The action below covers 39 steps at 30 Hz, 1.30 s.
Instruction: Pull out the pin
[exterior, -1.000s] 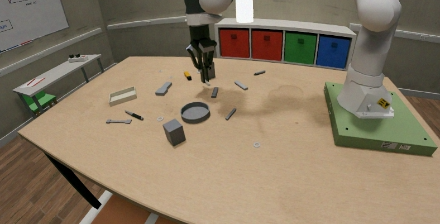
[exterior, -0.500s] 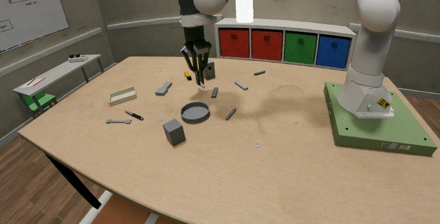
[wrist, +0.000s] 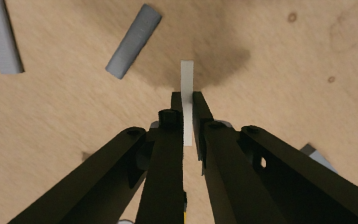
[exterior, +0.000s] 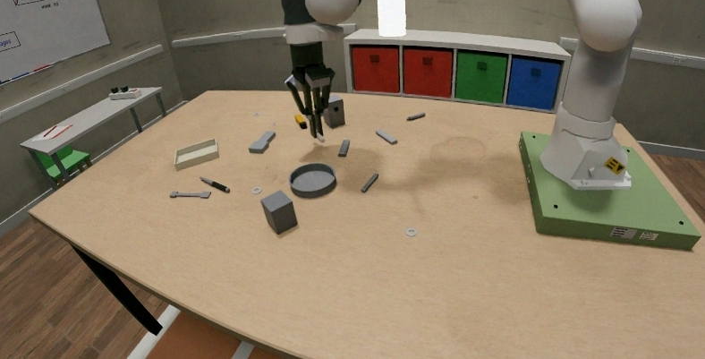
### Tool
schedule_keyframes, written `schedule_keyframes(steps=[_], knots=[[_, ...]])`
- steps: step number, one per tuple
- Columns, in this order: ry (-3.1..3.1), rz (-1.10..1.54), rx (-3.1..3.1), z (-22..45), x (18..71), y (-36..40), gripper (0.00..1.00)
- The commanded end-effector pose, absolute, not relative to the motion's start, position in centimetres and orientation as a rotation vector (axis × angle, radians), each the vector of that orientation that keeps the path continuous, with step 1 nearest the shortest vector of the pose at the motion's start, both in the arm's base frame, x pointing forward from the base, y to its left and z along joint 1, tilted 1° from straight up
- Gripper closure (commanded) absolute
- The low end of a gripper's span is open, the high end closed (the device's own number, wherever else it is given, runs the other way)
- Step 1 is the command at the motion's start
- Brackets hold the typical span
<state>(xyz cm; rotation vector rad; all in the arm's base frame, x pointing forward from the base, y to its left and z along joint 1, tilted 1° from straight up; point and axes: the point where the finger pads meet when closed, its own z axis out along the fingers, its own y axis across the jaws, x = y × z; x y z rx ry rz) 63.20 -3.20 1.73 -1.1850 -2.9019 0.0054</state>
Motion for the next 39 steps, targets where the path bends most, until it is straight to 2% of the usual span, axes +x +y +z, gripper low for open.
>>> schedule_keyframes(steps=[1,39], knots=[[-2.885,0.011,-1.207,1.6,63.3,-2.7,0.90],[-2.885,0.011,-1.209,0.8,64.3,-1.5,0.90]])
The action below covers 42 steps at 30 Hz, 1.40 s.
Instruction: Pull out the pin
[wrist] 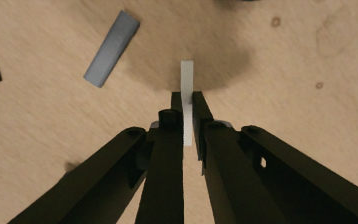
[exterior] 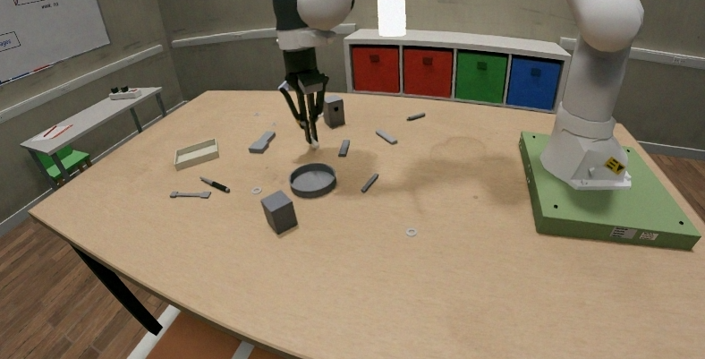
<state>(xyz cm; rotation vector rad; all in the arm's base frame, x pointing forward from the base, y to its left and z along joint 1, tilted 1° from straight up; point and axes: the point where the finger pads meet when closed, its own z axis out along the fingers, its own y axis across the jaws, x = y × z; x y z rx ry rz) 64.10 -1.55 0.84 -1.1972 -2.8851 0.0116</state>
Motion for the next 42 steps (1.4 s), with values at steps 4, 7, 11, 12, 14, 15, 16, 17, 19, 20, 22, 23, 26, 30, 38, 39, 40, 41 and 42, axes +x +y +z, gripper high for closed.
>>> schedule_keyframes(steps=[4,7,11,12,14,15,16,17,19,20,22,23,26,30,38,39,40,41,42], knots=[[-2.889,0.010,-1.206,0.5,64.3,-1.5,0.90],[-2.895,0.009,-1.203,0.1,64.4,-1.5,0.90],[-2.895,0.008,-1.203,0.0,64.4,-1.5,0.90],[-2.895,0.008,-1.203,0.0,64.4,-1.5,0.90],[-2.895,0.008,-1.203,0.0,64.4,-1.5,0.90],[-2.895,0.008,-1.203,0.0,64.4,-1.5,0.90],[-2.895,0.008,-1.202,0.0,64.4,-1.5,0.90],[-2.896,0.008,-1.202,0.0,64.4,-1.5,0.90],[-2.897,0.008,-1.201,-0.3,64.5,-1.5,0.90],[-2.897,0.008,-1.200,-0.4,64.5,-1.4,0.90],[-2.898,0.008,-1.199,-0.7,64.5,-1.4,0.90],[-2.898,0.008,-1.198,-0.7,64.5,-1.4,0.90],[-2.898,0.008,-1.198,-0.7,64.5,-1.4,0.90],[-2.899,0.008,-1.198,-0.7,64.5,-1.4,0.90],[-2.900,0.006,-1.199,-0.8,64.7,-1.4,0.90],[-2.900,0.006,-1.199,-0.8,64.7,-1.4,0.90],[-2.900,0.006,-1.199,-0.8,64.7,-1.4,0.90],[-2.900,0.006,-1.199,-0.8,64.7,-1.4,0.90],[-2.900,0.006,-1.199,-0.8,64.7,-1.4,0.90]])
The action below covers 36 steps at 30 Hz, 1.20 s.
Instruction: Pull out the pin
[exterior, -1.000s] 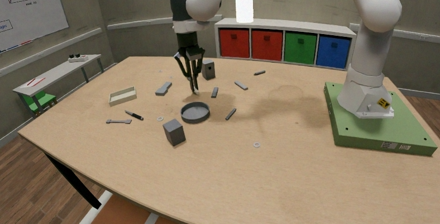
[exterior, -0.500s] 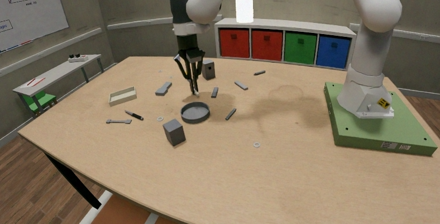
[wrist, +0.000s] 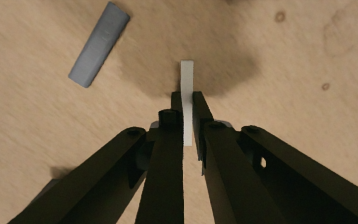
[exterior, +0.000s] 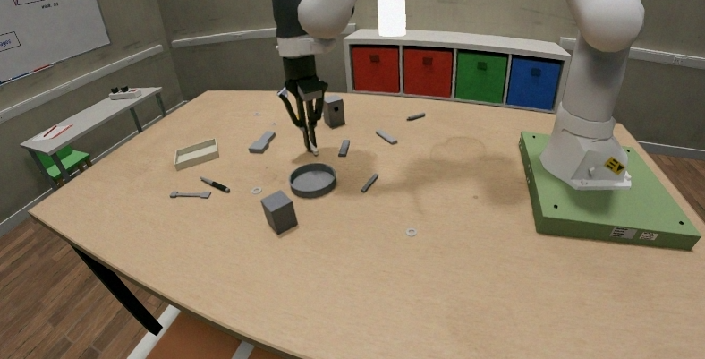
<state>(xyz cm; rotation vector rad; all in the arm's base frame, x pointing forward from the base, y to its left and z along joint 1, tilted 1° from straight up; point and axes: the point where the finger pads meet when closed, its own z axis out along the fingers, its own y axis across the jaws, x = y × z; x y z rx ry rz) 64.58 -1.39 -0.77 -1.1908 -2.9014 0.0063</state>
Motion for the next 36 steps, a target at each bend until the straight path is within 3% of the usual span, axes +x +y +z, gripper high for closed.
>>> schedule_keyframes(steps=[1,27,28,36], knots=[[-2.900,0.006,-1.199,-0.86,64.68,-1.39,0.90],[-2.898,0.006,-1.198,-1.38,64.61,-1.37,0.90],[-2.898,0.006,-1.198,-1.38,64.61,-1.37,0.82],[-2.898,0.006,-1.198,-1.38,64.61,-1.37,0.78]])
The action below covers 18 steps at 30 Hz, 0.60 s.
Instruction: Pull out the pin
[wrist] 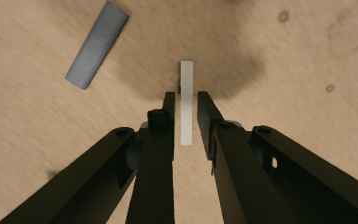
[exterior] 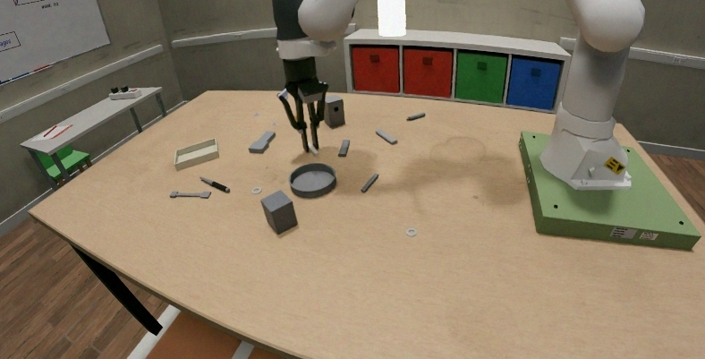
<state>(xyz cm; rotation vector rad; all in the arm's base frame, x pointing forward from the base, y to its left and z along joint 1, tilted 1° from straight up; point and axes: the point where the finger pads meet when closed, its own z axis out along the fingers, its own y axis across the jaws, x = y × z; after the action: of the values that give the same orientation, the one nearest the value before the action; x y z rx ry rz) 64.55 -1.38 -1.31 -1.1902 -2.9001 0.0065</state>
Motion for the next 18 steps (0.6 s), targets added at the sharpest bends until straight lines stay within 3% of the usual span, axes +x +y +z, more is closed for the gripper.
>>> schedule_keyframes(steps=[1,5,6,18], knots=[[-2.898,0.006,-1.198,-1.4,64.6,-1.4,0.78],[-2.898,0.006,-1.198,-1.4,64.6,-1.4,0.78],[-2.898,0.006,-1.198,-1.4,64.6,-1.4,0.73],[-2.898,0.004,-1.198,0.1,64.6,-1.3,0.73]])
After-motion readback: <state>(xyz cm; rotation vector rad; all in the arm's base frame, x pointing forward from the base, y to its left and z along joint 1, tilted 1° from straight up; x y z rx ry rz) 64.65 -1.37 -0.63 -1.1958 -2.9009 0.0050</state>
